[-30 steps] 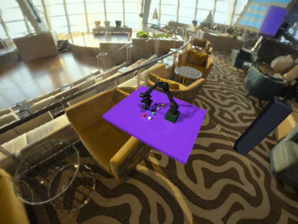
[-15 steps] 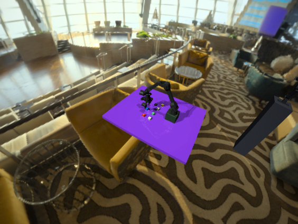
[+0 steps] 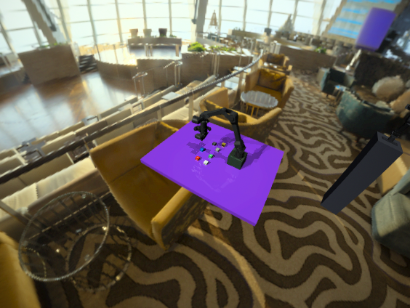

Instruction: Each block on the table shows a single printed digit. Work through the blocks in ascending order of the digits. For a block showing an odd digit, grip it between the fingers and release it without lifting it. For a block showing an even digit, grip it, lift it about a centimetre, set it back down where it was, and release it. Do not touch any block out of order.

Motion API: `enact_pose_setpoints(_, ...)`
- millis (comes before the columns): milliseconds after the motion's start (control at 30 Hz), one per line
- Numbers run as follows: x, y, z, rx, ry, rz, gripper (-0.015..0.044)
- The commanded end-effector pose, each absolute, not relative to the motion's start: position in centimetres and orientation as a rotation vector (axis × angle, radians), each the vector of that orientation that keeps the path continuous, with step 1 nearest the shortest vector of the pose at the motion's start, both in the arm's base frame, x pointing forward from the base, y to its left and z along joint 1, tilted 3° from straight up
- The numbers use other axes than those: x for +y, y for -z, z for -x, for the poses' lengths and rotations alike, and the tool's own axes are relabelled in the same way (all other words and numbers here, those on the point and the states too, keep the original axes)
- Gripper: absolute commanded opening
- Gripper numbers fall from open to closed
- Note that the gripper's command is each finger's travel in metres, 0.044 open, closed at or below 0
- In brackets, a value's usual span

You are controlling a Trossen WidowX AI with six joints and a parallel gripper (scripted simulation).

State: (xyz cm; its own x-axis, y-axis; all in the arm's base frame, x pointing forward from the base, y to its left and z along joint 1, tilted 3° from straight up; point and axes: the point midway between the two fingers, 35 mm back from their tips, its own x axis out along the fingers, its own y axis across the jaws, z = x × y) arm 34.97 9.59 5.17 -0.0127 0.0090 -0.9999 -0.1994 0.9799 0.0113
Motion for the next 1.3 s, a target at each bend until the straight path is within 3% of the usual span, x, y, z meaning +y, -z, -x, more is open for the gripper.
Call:
enact_pose_setpoints(0, 9.6, -5.3, -35.0, 1.577, -0.166, 0.15, 0.012)
enact_pose_setpoints(133, 9.8, -5.4, -34.3, 1.578, -0.166, 0.15, 0.012)
enact_pose_setpoints(433, 11.2, -5.5, -24.2, 1.586, -0.168, 0.148, 0.012)
enact_pose_setpoints(600, 11.1, -5.4, -23.5, 1.586, -0.168, 0.148, 0.012)
enact_pose_setpoints(800, 11.2, 2.4, -23.3, 1.587, -0.168, 0.148, 0.0278)
enact_pose_setpoints(967, 11.2, 2.7, -23.3, 1.587, -0.168, 0.148, 0.04)
enact_pose_setpoints(1267, 11.2, 3.9, -23.3, 1.587, -0.168, 0.148, 0.04)
